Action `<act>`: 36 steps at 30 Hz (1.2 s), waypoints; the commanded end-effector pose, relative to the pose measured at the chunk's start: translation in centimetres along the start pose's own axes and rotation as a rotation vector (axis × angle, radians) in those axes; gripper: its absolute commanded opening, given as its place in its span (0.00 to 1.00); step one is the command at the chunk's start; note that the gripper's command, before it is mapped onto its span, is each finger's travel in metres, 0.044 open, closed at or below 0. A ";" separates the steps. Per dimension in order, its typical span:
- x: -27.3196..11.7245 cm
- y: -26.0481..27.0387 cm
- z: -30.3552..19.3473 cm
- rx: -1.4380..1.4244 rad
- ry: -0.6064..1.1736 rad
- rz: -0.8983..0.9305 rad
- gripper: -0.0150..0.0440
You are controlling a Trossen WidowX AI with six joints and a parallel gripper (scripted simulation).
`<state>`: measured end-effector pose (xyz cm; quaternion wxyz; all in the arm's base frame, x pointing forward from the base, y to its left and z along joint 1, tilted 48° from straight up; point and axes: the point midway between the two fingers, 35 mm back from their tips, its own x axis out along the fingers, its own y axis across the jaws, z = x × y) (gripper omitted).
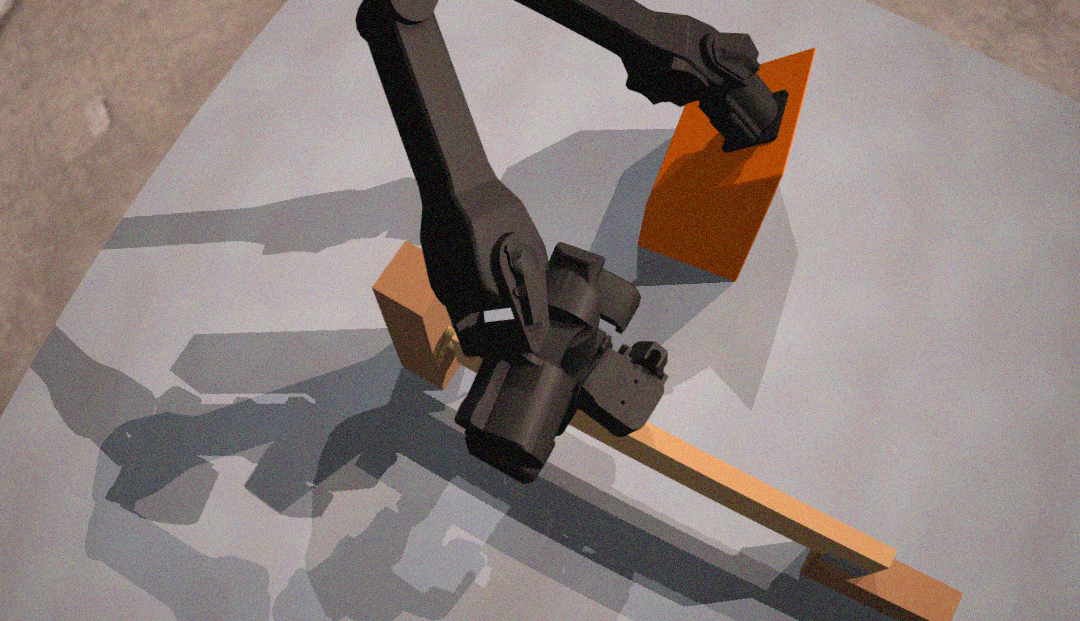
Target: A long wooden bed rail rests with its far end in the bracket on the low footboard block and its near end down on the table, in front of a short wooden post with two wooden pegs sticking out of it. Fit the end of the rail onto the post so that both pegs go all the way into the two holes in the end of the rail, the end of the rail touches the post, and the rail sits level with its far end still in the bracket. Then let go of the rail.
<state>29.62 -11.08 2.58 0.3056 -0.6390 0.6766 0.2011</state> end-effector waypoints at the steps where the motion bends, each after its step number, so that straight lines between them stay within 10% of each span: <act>1: -0.1 -0.1 0.1 0.000 0.005 -0.009 0.25; 36: -0.1 -0.1 -0.5 0.000 0.005 -0.009 0.25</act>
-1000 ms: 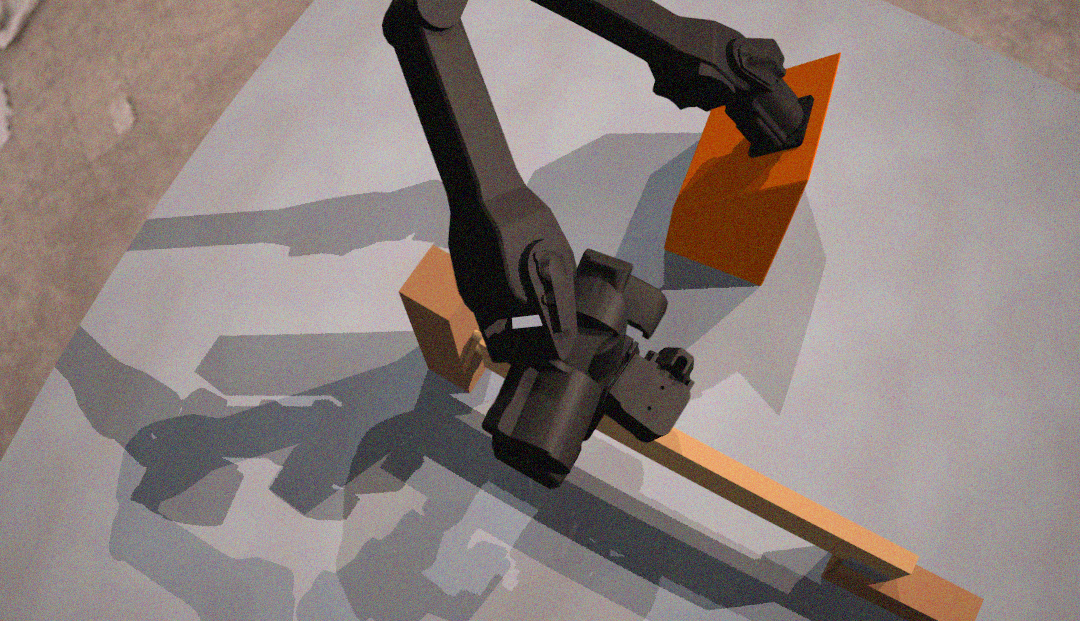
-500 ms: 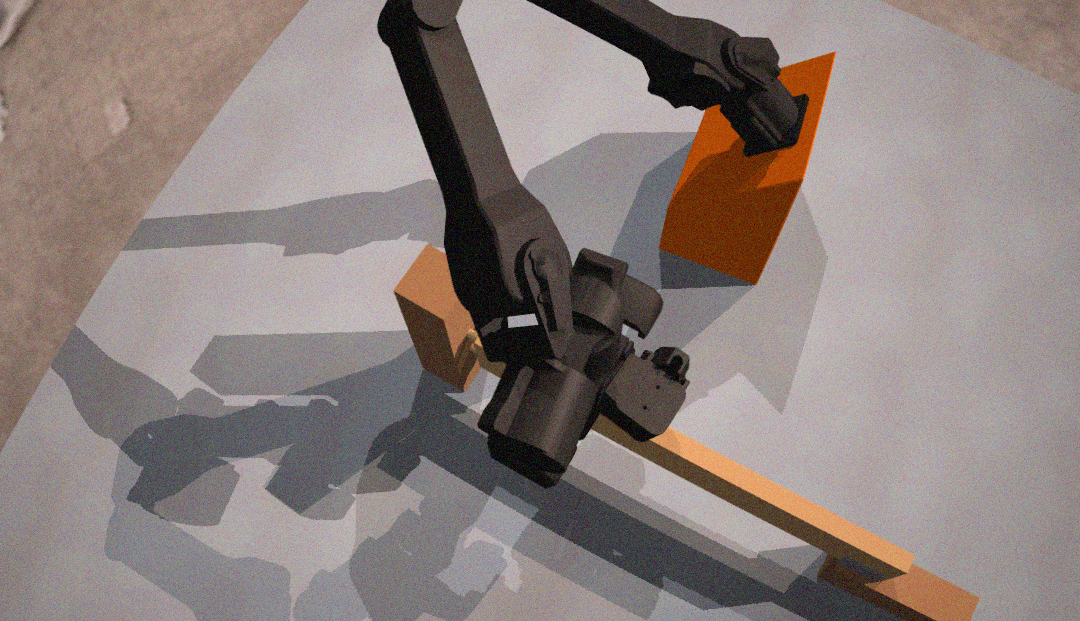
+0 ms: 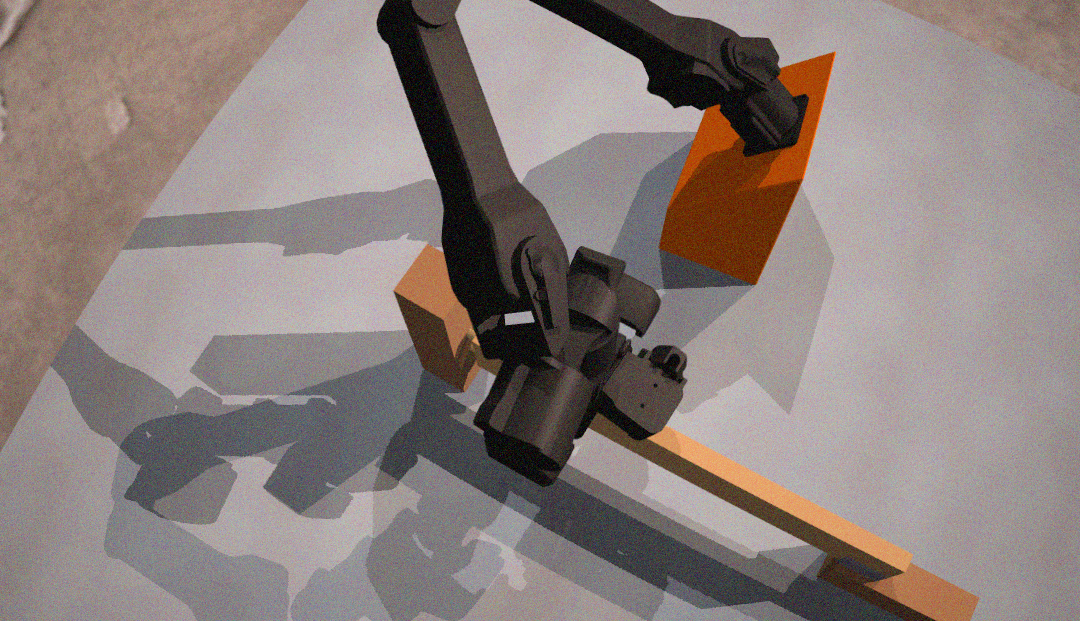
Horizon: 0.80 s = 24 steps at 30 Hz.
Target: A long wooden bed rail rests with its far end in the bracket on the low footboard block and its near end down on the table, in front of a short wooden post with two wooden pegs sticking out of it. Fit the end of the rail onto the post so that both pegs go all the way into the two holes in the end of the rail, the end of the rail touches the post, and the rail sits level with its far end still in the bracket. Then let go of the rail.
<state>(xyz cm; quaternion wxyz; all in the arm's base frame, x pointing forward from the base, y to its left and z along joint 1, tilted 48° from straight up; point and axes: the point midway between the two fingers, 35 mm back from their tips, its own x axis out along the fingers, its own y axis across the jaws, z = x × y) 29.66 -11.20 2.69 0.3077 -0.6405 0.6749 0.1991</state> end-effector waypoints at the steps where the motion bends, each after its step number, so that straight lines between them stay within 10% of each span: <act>1: -0.1 0.0 -0.4 -0.004 0.006 -0.002 0.25; 24: -0.1 0.0 -0.1 -0.004 0.005 -0.002 0.25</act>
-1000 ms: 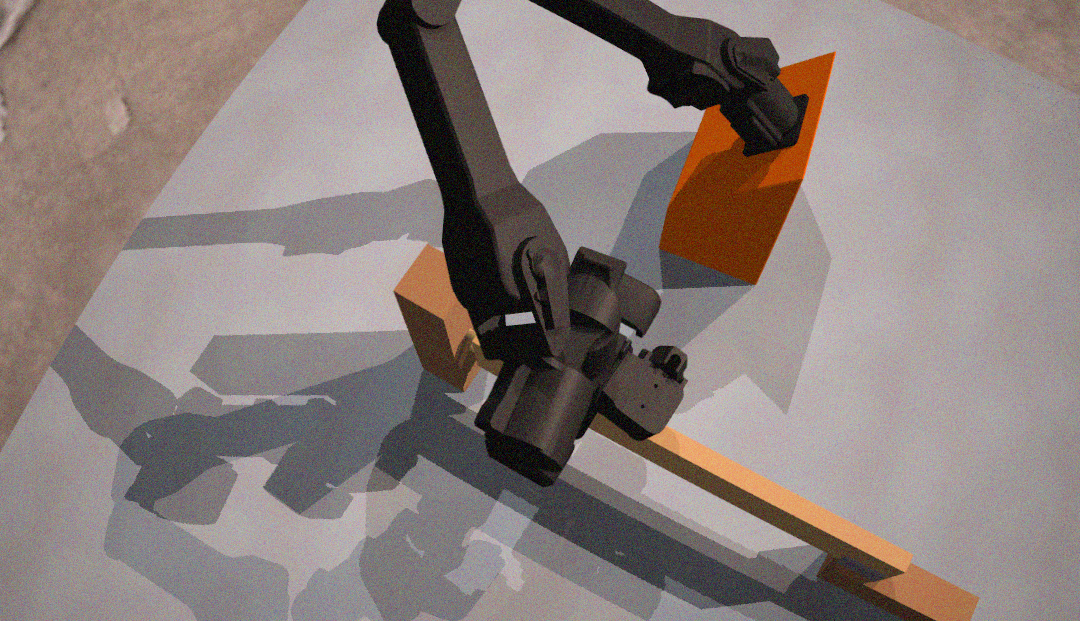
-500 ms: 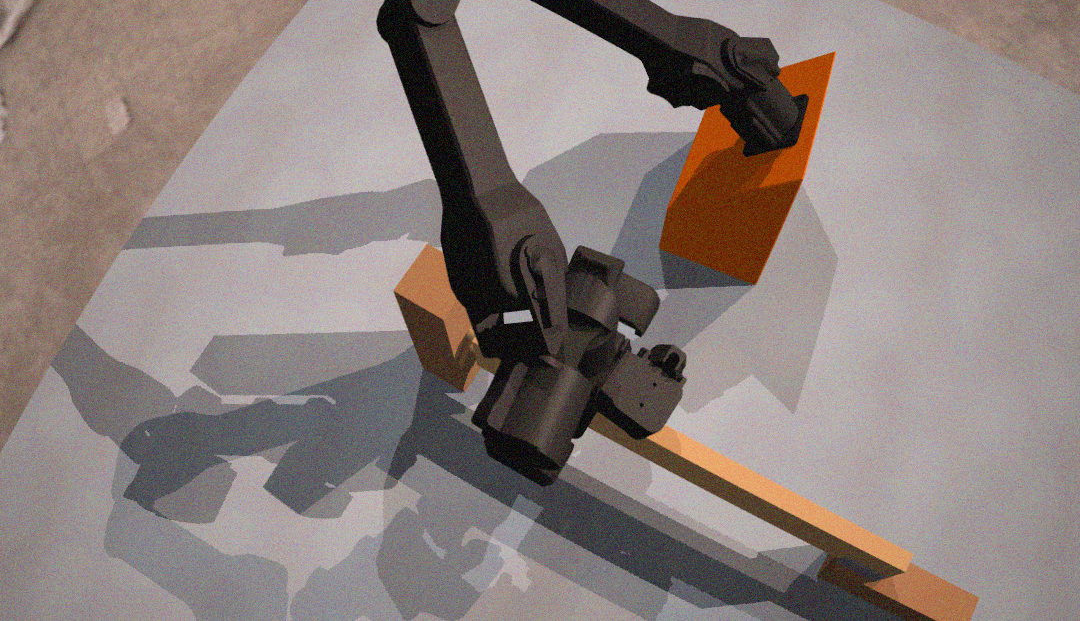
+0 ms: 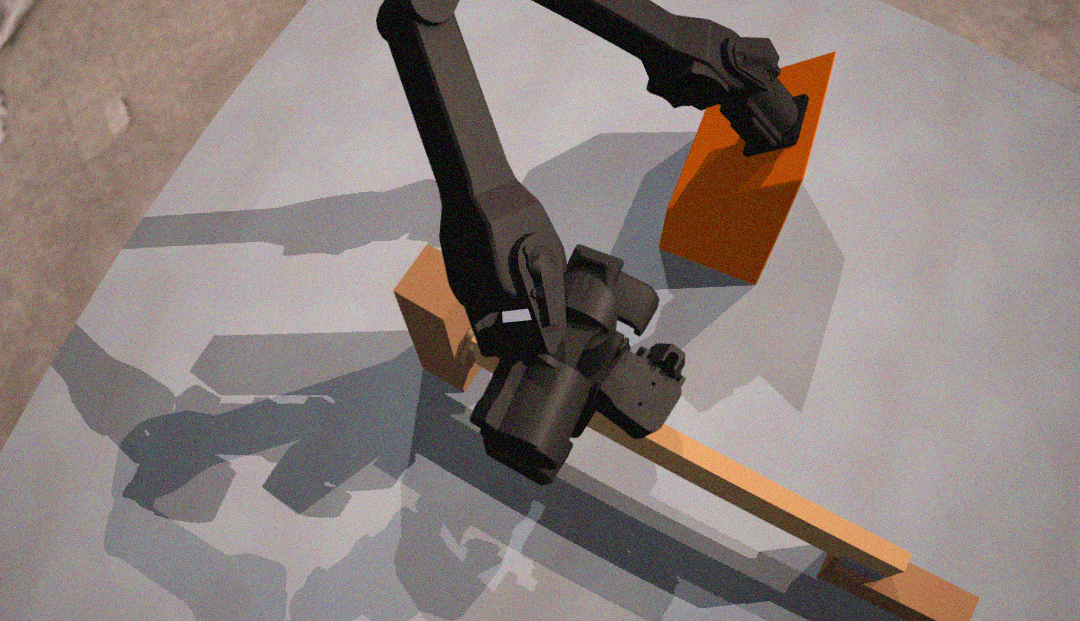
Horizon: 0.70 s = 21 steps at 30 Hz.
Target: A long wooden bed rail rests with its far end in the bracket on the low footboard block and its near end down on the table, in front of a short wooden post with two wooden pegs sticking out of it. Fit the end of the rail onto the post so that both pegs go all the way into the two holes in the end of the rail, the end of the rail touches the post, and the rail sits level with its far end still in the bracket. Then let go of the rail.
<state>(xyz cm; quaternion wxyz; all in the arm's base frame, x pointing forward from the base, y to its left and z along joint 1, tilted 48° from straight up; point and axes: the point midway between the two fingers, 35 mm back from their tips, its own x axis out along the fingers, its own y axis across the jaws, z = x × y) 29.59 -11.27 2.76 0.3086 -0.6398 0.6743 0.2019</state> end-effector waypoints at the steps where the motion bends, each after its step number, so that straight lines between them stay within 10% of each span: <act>1: -0.1 0.0 0.0 -0.001 0.011 -0.004 0.25; 21: -0.1 0.0 -0.1 -0.001 0.011 -0.004 0.25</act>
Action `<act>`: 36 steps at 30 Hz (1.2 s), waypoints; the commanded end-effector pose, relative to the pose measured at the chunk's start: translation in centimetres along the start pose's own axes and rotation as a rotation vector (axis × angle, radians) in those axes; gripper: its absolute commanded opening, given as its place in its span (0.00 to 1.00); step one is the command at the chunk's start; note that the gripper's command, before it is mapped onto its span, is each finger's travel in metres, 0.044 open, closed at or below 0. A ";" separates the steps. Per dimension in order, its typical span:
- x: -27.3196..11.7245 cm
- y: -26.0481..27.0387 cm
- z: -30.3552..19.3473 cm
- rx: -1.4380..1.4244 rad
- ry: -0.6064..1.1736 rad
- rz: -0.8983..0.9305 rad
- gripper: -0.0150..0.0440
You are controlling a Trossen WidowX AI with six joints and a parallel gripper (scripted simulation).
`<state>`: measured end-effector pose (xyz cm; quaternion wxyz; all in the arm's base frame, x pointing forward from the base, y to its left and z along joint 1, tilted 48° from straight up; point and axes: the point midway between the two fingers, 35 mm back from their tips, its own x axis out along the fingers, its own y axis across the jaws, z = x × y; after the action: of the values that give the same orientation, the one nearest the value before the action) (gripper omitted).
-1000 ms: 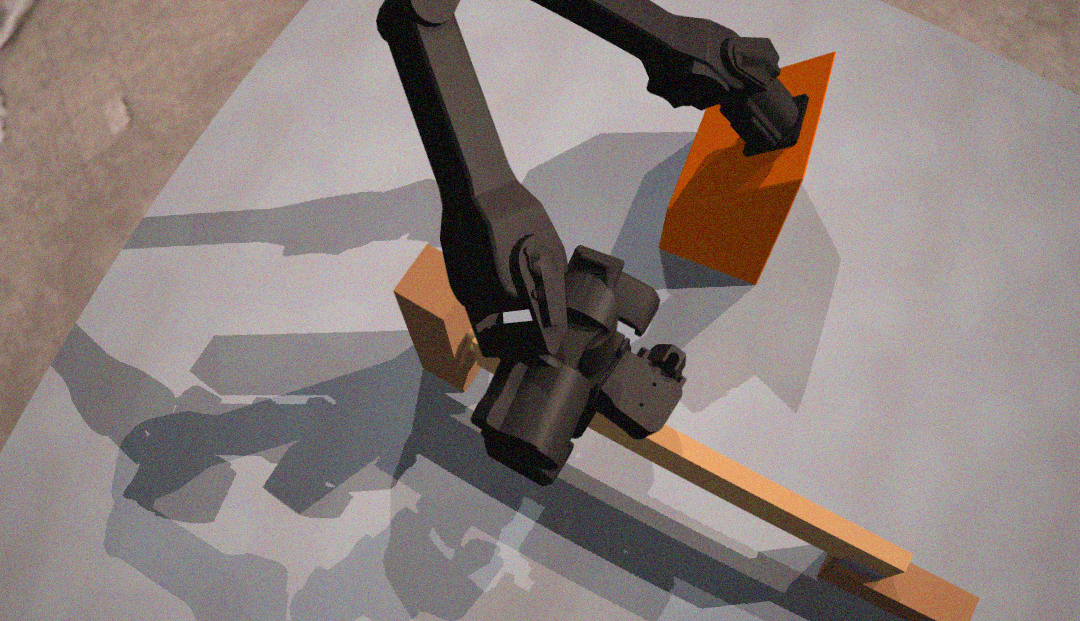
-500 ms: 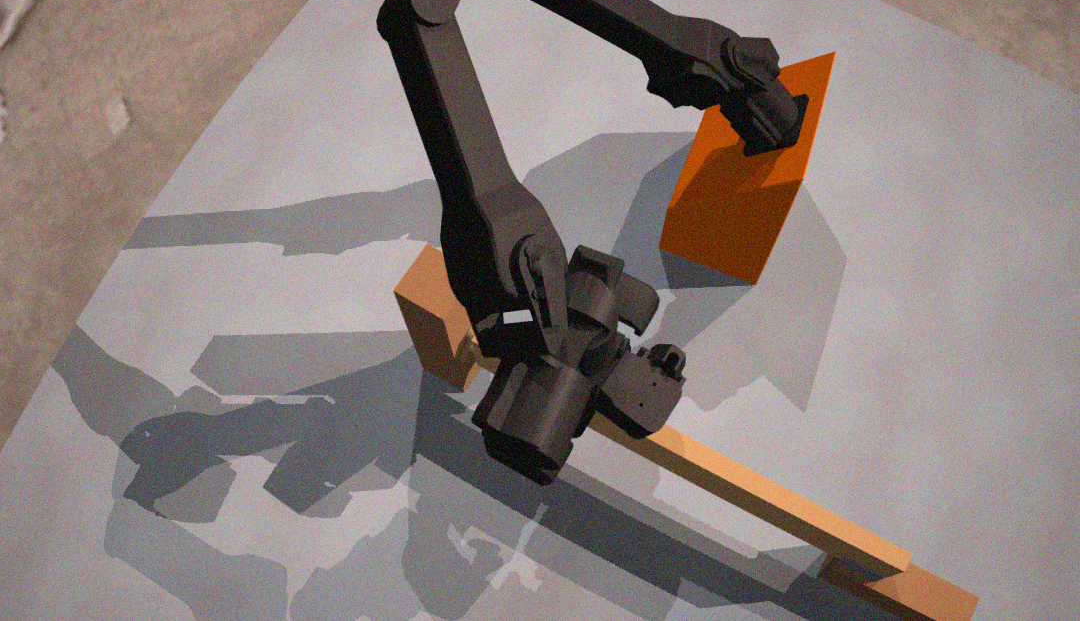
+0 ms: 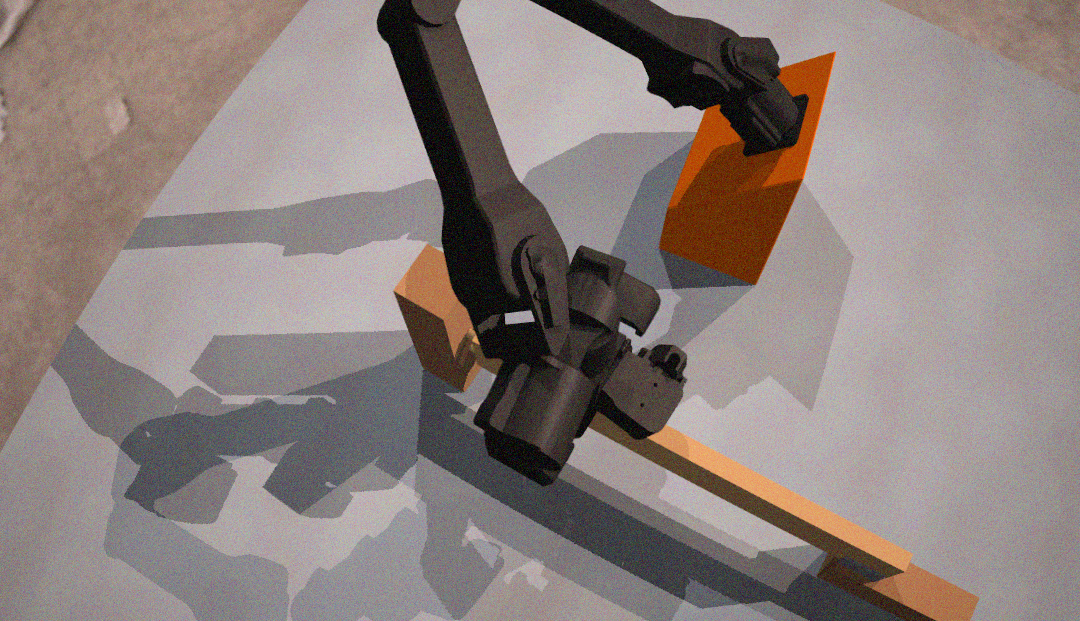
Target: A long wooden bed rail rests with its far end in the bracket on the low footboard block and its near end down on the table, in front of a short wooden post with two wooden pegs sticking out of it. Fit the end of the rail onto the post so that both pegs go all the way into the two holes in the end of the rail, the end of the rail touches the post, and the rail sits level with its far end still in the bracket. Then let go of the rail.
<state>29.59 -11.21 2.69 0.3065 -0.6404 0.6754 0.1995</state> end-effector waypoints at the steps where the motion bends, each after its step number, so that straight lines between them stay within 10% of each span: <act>1: -0.1 -0.1 -0.2 -0.002 0.004 -0.004 0.25; 33: 0.0 -0.1 -1.2 -0.002 0.005 -0.004 0.25; 36: 0.0 0.0 -1.0 0.001 0.002 -0.001 0.39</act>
<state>29.46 -11.89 3.43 0.3065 -0.6407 0.6753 0.1985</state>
